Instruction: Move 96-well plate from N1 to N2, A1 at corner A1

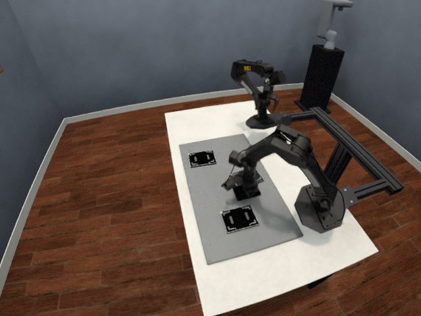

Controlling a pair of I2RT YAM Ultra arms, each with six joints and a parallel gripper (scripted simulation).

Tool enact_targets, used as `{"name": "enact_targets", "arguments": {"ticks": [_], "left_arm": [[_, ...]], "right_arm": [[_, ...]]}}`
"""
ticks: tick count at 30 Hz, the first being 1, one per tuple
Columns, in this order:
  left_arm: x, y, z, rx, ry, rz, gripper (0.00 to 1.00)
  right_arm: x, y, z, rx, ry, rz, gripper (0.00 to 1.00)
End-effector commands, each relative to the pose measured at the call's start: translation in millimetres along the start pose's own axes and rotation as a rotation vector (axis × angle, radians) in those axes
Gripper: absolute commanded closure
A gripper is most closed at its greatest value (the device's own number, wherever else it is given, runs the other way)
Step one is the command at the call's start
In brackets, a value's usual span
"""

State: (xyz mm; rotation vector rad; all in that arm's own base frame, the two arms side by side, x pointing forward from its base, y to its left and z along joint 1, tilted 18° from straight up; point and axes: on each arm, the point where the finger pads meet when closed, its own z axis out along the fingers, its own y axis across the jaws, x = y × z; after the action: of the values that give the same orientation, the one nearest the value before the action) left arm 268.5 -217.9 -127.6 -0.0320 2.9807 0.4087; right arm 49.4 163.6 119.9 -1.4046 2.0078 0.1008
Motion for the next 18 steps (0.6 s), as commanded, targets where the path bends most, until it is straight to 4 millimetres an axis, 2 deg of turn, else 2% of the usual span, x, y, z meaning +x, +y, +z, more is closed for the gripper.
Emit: {"name": "enact_targets", "arguments": {"ticks": [1,3,7,12,18], "left_arm": [[14.2,-35.8,-3.5,-0.022,0.017,-0.067,0.22],[14.2,-35.8,-3.5,-0.022,0.017,-0.067,0.22],[35.1,-76.9,-3.5,-0.025,0.002,-0.040,0.22],[48.7,-107.1,-3.5,-0.014,-0.006,-0.023,0.22],[50.9,-125.2,-3.4,0.013,-0.025,-0.010,0.22]], "right_arm": [[-0.1,-7.9,-10.2,0.018,-0.011,0.024,0.00],[-0.1,-7.9,-10.2,0.018,-0.011,0.024,0.00],[-0.1,-7.8,-10.2,0.017,-0.011,0.024,0.00],[-0.1,-7.8,-10.2,0.017,-0.011,0.024,0.00],[3.6,-8.8,-7.0,0.031,0.003,0.016,0.00]]}}
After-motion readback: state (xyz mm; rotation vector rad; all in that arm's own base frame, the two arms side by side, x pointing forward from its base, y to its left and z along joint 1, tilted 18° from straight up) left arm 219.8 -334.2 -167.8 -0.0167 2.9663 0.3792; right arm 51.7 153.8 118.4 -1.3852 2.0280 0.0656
